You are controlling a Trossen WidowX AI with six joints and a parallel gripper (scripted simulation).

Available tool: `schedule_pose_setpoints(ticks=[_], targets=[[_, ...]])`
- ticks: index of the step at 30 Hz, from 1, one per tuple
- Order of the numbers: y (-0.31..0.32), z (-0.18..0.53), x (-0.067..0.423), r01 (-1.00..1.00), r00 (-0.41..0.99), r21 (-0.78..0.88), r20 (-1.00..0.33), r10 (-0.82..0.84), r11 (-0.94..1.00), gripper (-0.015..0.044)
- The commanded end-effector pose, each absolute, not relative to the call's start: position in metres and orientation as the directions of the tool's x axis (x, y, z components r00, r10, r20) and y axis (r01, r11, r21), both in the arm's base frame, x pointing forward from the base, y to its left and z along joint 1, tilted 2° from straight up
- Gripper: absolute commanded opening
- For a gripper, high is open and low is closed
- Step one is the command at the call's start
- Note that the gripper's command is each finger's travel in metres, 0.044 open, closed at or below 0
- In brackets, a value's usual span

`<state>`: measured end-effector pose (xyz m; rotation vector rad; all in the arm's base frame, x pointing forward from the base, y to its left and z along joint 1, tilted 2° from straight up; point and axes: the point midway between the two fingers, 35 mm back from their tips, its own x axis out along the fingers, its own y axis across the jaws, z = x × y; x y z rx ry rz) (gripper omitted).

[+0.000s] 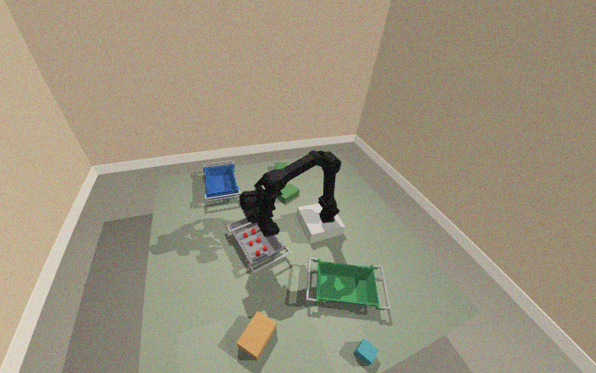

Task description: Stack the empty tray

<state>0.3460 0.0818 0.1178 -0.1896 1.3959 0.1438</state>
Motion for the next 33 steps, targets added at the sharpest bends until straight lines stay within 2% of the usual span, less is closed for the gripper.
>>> schedule_pose_setpoints(ticks=[1,6,13,25,33], targets=[[0.146,0.088,0.335,-0.295,0.073,-0.002,-0.997,0.020,0.956,0.0085],[0.193,0.063,0.317,-0.351,-0.005,0.020,-1.000,0.020,0.936,0.0085],[0.193,0.058,0.318,-0.351,-0.005,0.020,-1.000,0.020,0.936,0.0085],[0.194,0.004,0.317,-0.351,-0.006,0.020,-1.000,0.020,0.936,0.0085],[0.190,0.011,0.319,-0.351,-0.006,0.020,-1.000,0.019,0.936,0.0085]])
